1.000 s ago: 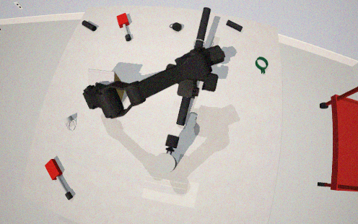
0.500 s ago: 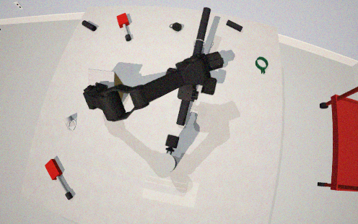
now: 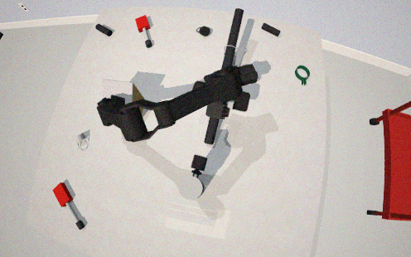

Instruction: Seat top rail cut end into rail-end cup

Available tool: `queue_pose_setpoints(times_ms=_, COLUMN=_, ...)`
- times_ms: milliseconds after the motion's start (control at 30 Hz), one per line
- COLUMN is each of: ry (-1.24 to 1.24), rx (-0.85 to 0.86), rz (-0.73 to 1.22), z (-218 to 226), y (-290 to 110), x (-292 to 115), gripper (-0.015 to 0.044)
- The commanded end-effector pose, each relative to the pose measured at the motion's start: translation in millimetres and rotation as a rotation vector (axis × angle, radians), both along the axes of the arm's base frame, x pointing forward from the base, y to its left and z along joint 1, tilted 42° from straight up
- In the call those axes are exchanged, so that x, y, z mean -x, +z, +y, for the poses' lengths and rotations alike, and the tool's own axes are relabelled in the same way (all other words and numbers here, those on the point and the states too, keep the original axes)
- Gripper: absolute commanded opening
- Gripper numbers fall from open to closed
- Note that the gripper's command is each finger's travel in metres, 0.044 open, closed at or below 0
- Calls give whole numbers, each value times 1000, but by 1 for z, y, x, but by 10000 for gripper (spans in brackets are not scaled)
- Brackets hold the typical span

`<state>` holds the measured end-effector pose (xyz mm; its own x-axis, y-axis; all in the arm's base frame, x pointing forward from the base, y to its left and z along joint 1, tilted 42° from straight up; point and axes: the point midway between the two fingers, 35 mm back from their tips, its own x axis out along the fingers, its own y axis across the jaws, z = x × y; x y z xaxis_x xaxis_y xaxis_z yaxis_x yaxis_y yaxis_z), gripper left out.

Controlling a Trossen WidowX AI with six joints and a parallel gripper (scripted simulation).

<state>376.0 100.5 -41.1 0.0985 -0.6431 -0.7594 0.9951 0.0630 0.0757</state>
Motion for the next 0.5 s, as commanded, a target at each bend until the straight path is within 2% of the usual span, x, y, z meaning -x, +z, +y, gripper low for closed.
queue_pose_setpoints(times_ms=0, ry=5, rx=11, rz=10, z=-7, y=-7, x=1, gripper=440)
queue_pose_setpoints(times_ms=467, ry=4, rx=12, rz=9, z=-23, y=-24, x=0, gripper=440)
